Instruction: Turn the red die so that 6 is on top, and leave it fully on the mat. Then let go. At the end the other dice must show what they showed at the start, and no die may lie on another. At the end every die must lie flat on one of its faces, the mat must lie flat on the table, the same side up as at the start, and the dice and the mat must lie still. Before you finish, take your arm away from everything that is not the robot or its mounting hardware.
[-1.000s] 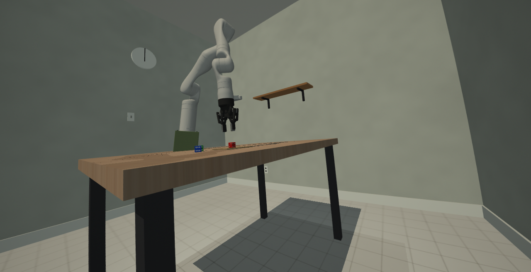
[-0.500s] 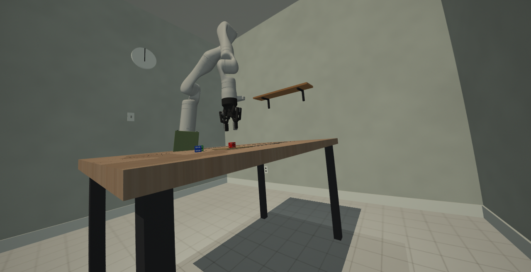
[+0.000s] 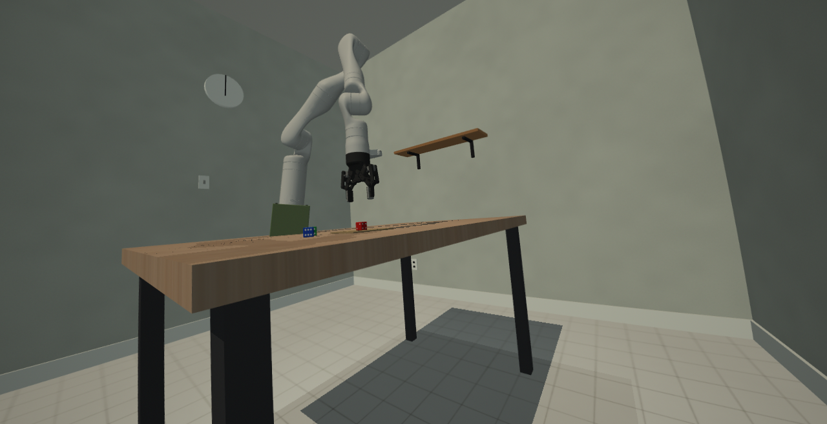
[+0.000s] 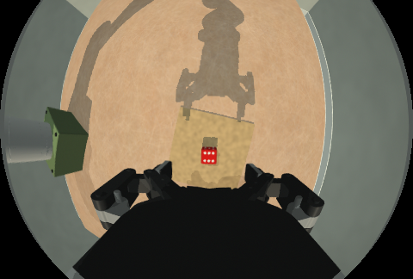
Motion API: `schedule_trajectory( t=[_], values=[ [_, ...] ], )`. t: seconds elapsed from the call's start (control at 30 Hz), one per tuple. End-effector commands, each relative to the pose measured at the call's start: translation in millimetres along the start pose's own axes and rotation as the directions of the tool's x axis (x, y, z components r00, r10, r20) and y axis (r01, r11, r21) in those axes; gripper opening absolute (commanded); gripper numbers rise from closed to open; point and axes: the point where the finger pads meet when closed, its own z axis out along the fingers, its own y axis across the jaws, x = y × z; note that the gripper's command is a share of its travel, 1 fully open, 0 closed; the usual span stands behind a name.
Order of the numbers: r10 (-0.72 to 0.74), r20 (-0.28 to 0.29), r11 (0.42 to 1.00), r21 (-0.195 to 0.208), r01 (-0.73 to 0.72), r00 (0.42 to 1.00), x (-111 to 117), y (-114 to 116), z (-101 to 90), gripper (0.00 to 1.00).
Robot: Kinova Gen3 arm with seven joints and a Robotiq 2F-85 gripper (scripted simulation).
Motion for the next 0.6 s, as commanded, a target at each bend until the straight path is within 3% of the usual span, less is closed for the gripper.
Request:
schedule_trajectory(
  t=[0.0,0.3,0.57],
  values=[
    [0.0,0.0,1.0,-0.002,0.0,1.0,0.0,0.5,-0.5,1.0],
    [0.0,0.0,1.0,-0.002,0.0,1.0,0.0,0.5,-9.4,1.0],
    [0.0,0.0,1.0,-0.002,0.0,1.0,0.0,0.4,-50.7,1.0]
  ],
)
